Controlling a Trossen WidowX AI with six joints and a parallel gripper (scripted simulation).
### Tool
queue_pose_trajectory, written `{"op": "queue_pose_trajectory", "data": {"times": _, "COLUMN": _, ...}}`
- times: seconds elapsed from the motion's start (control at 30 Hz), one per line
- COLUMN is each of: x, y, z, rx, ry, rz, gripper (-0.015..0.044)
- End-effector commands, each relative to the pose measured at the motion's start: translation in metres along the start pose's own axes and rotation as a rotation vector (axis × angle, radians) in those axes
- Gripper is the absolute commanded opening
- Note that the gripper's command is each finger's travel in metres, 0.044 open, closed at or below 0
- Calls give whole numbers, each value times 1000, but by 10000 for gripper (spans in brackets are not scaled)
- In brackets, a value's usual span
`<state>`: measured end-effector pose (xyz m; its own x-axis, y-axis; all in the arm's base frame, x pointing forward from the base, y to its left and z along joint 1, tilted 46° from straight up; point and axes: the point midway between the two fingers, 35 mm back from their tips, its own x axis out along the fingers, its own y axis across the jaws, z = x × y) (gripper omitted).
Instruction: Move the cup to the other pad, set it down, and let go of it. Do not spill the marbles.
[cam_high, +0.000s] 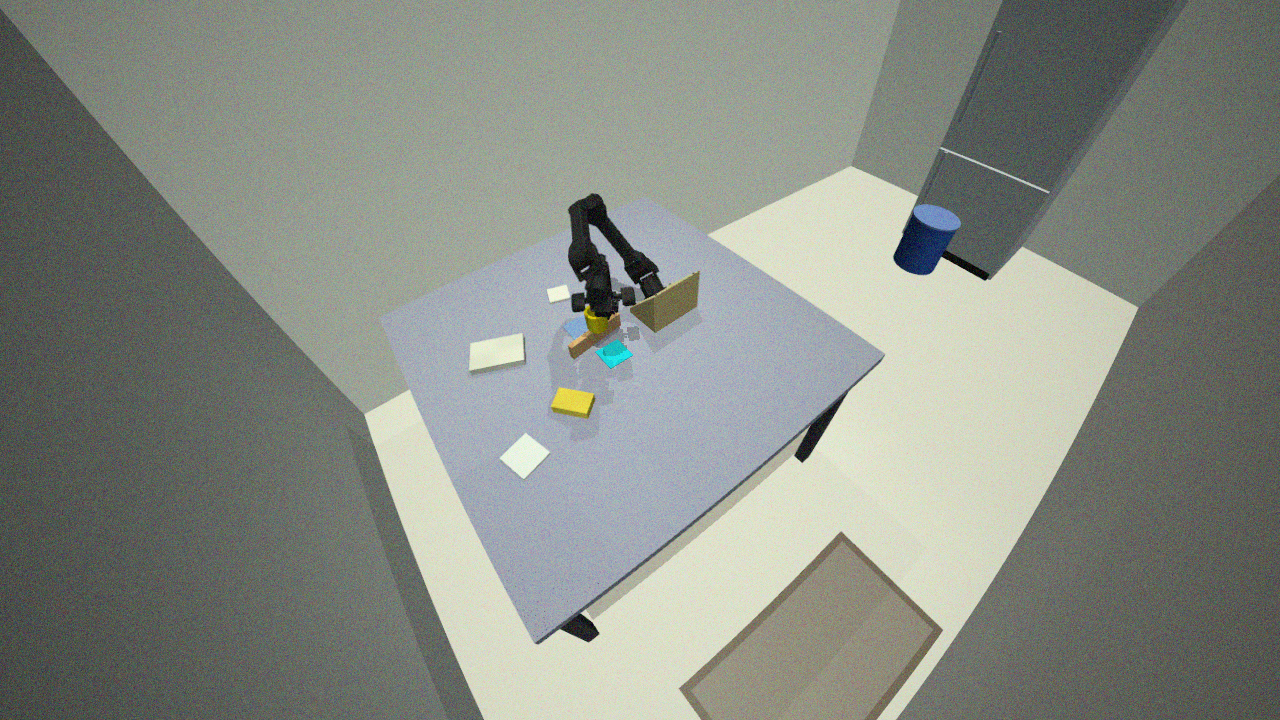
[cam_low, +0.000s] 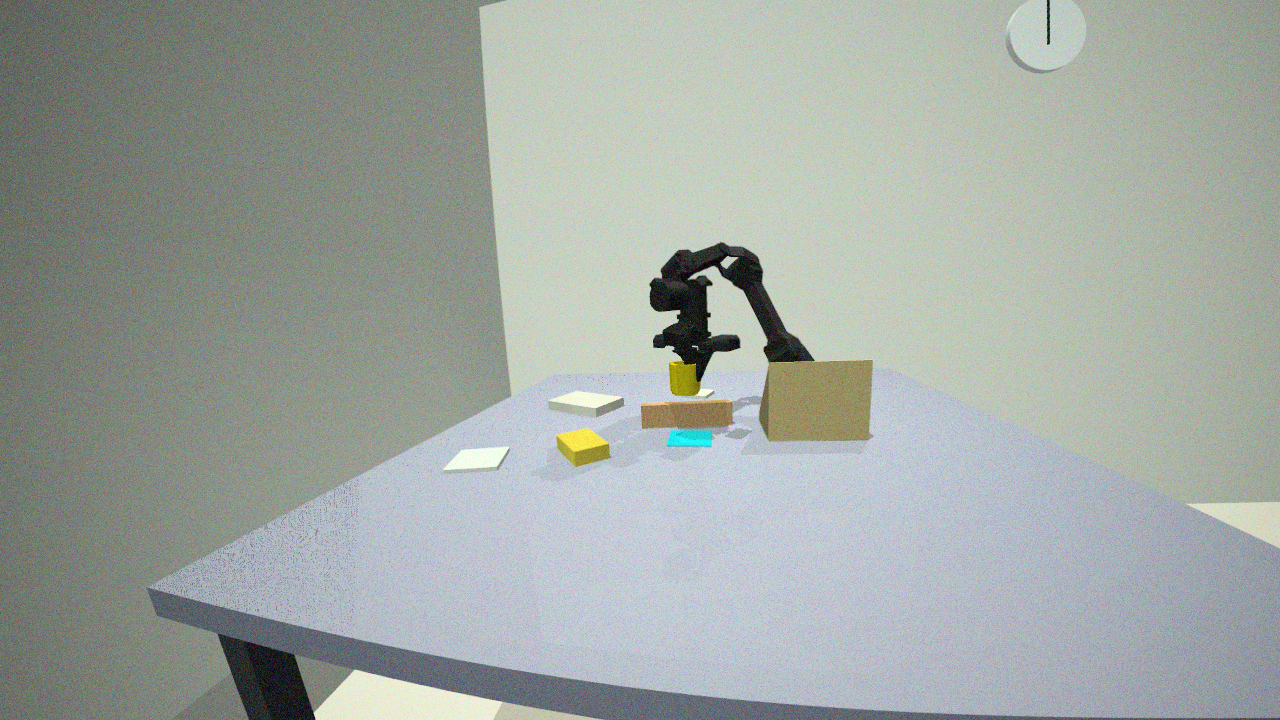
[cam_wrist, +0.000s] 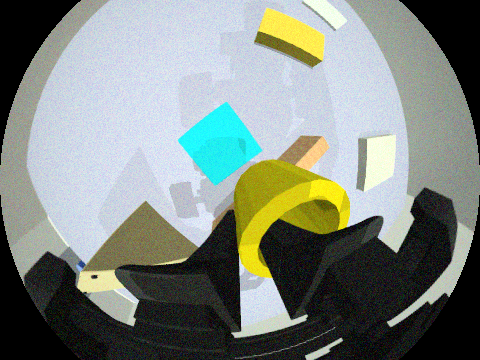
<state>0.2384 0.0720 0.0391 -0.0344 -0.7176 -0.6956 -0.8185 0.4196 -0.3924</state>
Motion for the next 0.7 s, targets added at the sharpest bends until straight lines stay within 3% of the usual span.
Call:
{"op": "queue_pose_trajectory", "data": {"times": 0.0, "x": -1, "y": 7, "z": 9, "rx": 6, "ry": -7, "rz": 4, "gripper": 0}}
{"op": "queue_pose_trajectory", "data": {"times": 0.67, "x": -4, "y": 40, "z": 45, "rx": 7, "ry": -9, "rz": 5, "gripper": 0}}
